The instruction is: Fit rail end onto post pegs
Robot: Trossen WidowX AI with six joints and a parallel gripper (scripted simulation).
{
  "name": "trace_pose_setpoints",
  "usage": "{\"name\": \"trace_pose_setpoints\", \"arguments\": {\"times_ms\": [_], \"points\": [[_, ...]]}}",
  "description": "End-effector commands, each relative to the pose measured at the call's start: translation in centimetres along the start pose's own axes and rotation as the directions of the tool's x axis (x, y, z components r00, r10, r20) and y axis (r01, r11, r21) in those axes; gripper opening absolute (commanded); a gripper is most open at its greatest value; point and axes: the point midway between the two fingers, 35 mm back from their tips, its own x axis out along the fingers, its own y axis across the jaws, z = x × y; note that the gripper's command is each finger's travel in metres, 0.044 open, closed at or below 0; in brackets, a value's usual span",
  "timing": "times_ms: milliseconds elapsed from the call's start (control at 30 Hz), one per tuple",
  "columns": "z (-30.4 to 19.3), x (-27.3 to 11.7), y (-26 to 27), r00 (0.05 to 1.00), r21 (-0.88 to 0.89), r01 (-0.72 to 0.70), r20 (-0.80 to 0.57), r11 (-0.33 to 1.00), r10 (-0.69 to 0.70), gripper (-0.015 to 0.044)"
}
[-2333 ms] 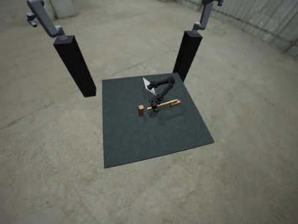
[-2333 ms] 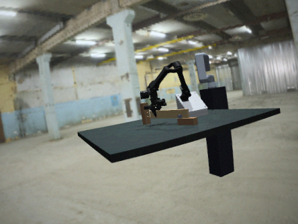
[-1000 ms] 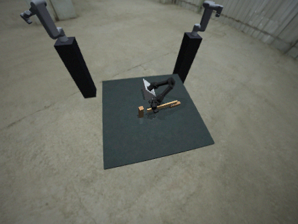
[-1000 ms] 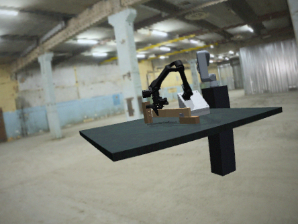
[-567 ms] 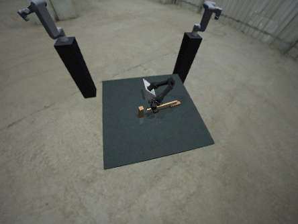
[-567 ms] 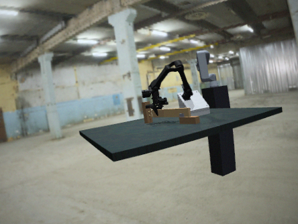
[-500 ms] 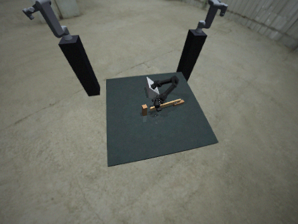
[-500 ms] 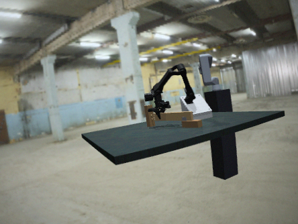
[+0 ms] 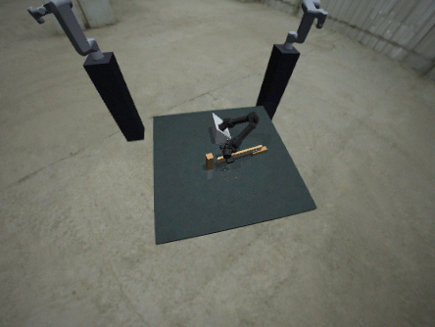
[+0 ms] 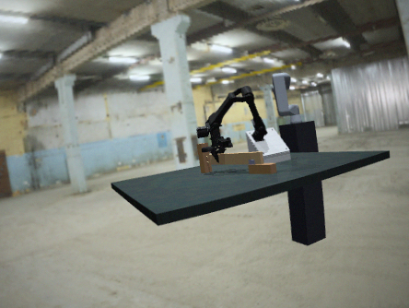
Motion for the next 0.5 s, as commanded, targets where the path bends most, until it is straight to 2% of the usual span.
{"name": "trace_pose_setpoints", "arguments": {"times_ms": [0,467], "points": [[-0.31,-0.2,-0.13,1.0,0.0,0.007,-0.005,1.0,-0.007,0.0],[-0.7,-0.23,-0.15,1.0,0.0,0.007,-0.005,1.0,-0.007,0.0]]}}
